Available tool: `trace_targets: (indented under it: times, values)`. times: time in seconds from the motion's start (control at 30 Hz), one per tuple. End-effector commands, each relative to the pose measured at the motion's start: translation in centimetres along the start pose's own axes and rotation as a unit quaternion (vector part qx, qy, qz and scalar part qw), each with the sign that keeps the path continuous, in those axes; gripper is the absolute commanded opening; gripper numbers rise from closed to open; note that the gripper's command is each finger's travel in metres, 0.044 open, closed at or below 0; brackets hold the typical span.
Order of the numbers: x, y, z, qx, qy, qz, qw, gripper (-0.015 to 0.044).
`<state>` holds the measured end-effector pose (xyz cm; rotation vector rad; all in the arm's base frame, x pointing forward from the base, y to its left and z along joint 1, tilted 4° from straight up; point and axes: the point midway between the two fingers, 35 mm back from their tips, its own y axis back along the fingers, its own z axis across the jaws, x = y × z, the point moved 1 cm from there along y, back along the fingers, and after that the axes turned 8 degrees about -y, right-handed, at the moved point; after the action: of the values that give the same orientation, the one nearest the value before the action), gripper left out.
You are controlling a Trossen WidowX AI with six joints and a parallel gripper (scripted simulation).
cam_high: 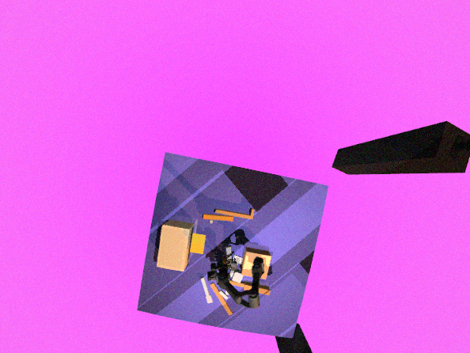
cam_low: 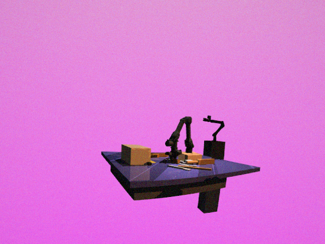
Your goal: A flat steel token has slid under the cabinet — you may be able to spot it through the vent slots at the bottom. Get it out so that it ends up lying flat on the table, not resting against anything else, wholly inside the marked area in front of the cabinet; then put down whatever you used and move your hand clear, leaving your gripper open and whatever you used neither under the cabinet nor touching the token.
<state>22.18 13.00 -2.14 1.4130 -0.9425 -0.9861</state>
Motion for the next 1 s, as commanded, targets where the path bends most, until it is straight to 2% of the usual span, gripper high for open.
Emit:
trace_targets:
  times: [0.0, 0.97]
  values:
    - [-0.5, 0.1, 0.1, 0.001, -0.001, -0.003, 1.0, 0.0]
    - [-3.4, 0.2, 0.5, 0.001, -0.001, -0.005, 1.0, 0.0]
